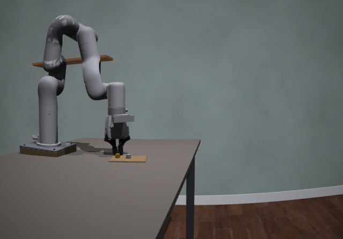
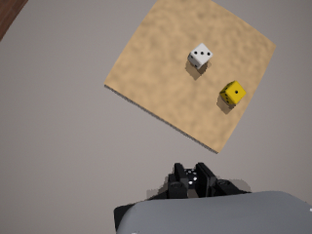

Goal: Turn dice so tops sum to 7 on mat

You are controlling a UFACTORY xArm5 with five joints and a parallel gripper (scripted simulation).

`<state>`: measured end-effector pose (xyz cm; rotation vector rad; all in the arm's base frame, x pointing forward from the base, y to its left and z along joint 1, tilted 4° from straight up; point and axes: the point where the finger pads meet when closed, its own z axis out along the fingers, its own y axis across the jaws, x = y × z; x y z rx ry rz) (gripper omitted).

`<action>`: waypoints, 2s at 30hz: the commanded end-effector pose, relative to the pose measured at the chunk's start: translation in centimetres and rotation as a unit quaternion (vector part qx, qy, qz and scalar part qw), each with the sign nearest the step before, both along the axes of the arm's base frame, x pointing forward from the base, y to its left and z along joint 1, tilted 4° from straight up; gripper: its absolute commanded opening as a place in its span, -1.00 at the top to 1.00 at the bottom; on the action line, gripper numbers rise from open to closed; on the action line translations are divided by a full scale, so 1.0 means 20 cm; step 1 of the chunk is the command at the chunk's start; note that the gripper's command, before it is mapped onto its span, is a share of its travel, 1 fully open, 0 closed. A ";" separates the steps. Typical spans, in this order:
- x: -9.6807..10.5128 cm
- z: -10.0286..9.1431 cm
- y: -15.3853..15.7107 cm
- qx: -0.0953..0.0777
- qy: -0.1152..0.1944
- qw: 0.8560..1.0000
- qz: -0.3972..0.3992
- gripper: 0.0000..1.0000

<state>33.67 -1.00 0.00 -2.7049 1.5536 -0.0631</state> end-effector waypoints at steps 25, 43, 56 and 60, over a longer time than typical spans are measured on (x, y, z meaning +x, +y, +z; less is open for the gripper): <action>-0.02 0.47 0.03 0.000 -0.001 1.000 0.000 0.78; 0.02 0.51 0.00 -0.001 -0.001 1.000 0.027 0.78; 0.28 0.57 -0.26 -0.014 -0.003 0.979 0.202 0.78; 0.37 0.58 -0.38 -0.019 -0.003 0.963 0.268 0.78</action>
